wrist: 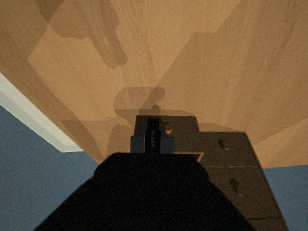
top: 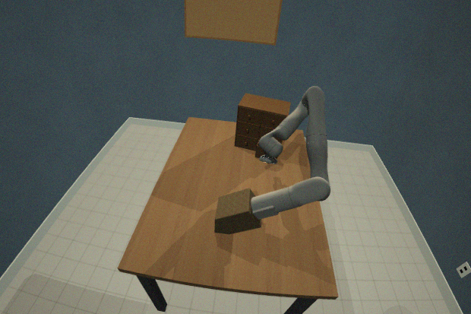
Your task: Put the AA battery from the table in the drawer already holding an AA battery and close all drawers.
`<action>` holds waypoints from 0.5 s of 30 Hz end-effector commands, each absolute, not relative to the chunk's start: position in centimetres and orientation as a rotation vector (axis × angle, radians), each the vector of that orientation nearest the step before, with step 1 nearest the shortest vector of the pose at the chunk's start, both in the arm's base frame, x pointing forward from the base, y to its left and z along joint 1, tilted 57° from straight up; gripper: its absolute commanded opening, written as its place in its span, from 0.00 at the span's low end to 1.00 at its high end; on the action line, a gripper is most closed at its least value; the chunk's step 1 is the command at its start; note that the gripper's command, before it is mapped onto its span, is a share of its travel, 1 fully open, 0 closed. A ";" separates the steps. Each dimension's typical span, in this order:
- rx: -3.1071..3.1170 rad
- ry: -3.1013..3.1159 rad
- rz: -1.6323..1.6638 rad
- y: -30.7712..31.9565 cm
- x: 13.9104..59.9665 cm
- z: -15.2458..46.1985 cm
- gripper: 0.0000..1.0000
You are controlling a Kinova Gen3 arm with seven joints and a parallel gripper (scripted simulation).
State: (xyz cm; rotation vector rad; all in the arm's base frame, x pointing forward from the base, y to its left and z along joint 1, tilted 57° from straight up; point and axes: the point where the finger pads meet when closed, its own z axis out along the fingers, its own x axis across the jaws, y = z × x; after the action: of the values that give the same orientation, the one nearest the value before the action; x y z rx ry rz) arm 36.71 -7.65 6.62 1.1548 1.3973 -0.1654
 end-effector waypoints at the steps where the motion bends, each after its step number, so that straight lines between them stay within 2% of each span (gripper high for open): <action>1: 1.140 1.408 -0.164 -7.5 36.6 6.4 0.31; 15: 1.127 1.407 -0.153 -7.5 36.6 6.4 0.31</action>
State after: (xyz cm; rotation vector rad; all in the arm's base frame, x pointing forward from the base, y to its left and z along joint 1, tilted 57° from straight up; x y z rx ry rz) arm 36.55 -7.59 6.41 1.1294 1.4056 -0.1542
